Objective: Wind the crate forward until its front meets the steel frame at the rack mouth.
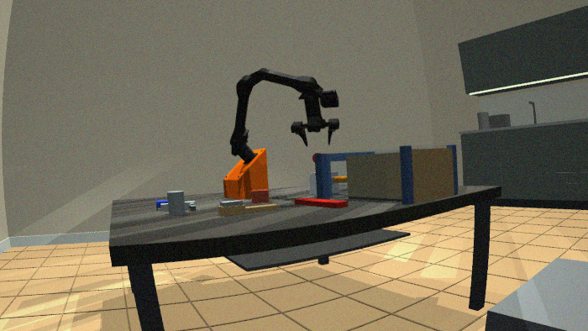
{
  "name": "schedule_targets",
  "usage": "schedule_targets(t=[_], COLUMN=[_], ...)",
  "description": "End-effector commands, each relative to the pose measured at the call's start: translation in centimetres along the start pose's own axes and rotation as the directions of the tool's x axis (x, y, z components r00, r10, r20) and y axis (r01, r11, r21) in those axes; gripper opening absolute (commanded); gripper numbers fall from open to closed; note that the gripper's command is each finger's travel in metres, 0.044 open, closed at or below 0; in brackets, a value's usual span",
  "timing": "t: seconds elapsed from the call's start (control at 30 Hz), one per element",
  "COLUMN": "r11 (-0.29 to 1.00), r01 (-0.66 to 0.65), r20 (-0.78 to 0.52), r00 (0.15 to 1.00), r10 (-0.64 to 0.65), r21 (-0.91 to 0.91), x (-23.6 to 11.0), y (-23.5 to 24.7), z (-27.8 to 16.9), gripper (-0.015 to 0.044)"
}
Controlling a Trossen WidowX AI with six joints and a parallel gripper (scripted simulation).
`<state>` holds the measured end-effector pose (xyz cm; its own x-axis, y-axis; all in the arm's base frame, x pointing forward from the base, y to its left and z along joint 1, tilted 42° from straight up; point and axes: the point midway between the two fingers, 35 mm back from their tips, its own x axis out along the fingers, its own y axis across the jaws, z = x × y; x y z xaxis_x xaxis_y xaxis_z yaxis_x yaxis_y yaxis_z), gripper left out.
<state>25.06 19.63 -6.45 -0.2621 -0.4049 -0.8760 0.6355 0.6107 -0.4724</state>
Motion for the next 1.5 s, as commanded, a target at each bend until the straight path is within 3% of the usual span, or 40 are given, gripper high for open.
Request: schedule_targets(t=[0.0,1.47], r11=[1.000,1.000], r01=[-0.004,0.013], r20=[-0.005,-0.002], r00=[1.000,1.000], r10=[0.004,-0.013], r21=[-0.006,-0.005], x=[0.4,6.4], y=[0.1,-0.1], z=[0.2,3.0], gripper=[0.0440,0.0440])
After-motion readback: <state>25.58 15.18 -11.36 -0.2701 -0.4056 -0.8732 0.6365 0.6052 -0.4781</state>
